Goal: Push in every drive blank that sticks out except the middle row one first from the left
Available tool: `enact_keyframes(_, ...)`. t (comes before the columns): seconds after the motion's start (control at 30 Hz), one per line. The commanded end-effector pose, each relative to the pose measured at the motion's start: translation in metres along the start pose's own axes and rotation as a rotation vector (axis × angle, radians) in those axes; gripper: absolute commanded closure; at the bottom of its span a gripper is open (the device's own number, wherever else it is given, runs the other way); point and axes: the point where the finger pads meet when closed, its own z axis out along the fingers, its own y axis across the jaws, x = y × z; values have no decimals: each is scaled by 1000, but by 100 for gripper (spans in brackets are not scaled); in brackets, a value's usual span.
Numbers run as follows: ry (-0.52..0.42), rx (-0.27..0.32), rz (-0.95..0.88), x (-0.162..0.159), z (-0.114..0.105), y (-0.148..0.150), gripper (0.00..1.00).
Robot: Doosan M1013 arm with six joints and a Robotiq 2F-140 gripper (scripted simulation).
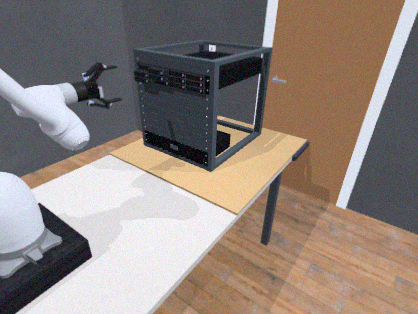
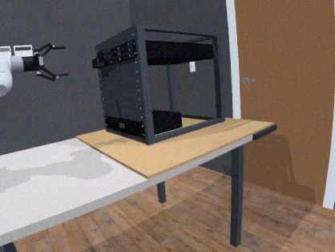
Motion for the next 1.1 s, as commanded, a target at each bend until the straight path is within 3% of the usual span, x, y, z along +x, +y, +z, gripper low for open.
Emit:
enact_keyframes(0.0,0,1,0,0,0,-1,0)
enact_keyframes(0.7,0,1,0,-1,2,0,0)
enact_keyframes(1.07,1,1,0,-29,43,3,0)
